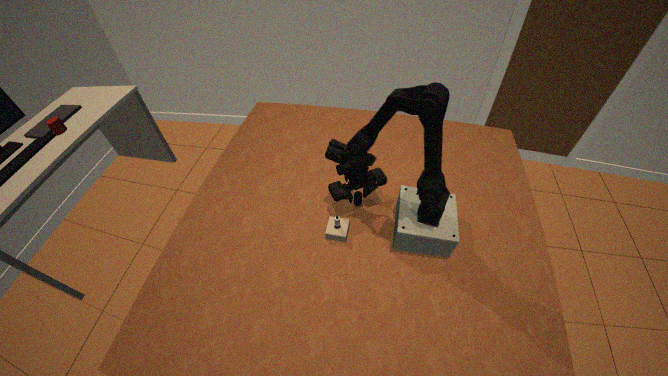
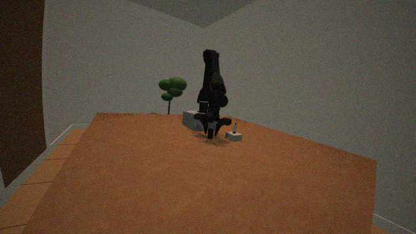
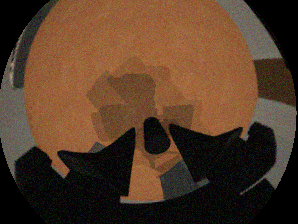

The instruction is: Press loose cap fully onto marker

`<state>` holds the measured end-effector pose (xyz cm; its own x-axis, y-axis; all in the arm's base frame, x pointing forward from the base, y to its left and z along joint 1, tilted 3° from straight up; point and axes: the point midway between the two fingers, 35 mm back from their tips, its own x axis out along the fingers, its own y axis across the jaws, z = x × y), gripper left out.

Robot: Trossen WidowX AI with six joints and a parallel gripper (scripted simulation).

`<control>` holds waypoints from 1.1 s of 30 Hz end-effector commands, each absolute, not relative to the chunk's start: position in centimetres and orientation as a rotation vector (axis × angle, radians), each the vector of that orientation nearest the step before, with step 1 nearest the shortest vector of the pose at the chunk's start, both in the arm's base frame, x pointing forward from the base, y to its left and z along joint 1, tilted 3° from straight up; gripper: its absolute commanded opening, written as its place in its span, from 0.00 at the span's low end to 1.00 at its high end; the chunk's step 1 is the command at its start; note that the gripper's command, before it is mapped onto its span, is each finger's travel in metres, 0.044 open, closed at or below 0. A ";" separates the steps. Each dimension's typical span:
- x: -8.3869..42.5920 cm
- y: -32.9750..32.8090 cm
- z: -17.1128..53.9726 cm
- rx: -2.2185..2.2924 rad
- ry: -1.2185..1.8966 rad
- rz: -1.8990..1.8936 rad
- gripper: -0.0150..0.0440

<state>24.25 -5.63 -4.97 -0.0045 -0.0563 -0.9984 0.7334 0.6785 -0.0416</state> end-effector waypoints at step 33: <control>24.3 -5.4 -1.3 0.597 1.465 -0.681 0.25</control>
